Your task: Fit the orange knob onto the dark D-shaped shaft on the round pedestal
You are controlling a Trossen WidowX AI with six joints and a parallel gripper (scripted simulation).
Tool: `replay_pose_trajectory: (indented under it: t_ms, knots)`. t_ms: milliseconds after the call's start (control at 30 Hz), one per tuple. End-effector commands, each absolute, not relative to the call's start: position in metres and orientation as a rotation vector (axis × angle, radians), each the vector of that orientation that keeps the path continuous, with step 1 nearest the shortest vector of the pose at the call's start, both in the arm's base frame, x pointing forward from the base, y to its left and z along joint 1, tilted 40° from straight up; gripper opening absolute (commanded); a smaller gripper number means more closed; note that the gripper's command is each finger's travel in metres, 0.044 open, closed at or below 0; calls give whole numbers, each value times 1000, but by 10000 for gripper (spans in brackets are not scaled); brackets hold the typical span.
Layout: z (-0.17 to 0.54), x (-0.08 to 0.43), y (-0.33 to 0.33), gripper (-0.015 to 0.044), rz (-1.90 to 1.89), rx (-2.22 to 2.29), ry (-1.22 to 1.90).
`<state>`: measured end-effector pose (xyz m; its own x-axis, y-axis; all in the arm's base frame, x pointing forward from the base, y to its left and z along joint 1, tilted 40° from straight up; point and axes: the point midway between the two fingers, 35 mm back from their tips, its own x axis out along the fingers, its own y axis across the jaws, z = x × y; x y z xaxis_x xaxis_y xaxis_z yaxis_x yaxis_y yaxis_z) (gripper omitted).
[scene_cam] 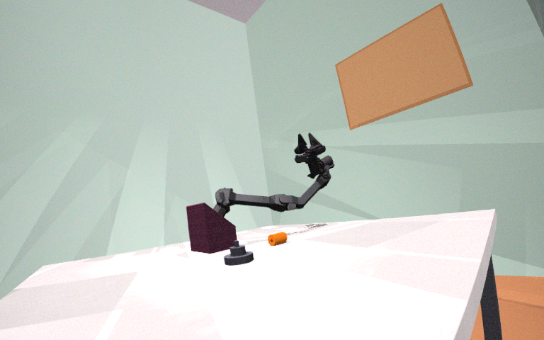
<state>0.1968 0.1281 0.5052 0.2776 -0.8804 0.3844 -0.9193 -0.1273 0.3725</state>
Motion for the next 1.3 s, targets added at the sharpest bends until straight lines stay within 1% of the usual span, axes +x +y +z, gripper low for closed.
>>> replay_pose_trajectory:
  t_ms: [0, 33, 267, 333, 433, 567, 733, 900, 1067, 1267]
  knots:
    - [506, 196, 127, 426, 91, 2016, -1610]
    - [507, 192, 125, 440, 82, 2022, -1606]
    - [526, 142, 84, 440, -38, 2158, -1499]
    - [530, 123, 59, 440, -88, 2250, -1417]
    - [530, 108, 26, 440, -154, 2355, -1299]
    - [518, 102, -28, 440, -270, 2500, -1068]
    - [483, 126, -85, 440, -425, 2604, -699]
    - [431, 173, -115, 440, -555, 2608, -282]
    - [371, 223, -112, 440, -637, 2511, 138]
    - [295, 270, -79, 440, -699, 2394, 588]
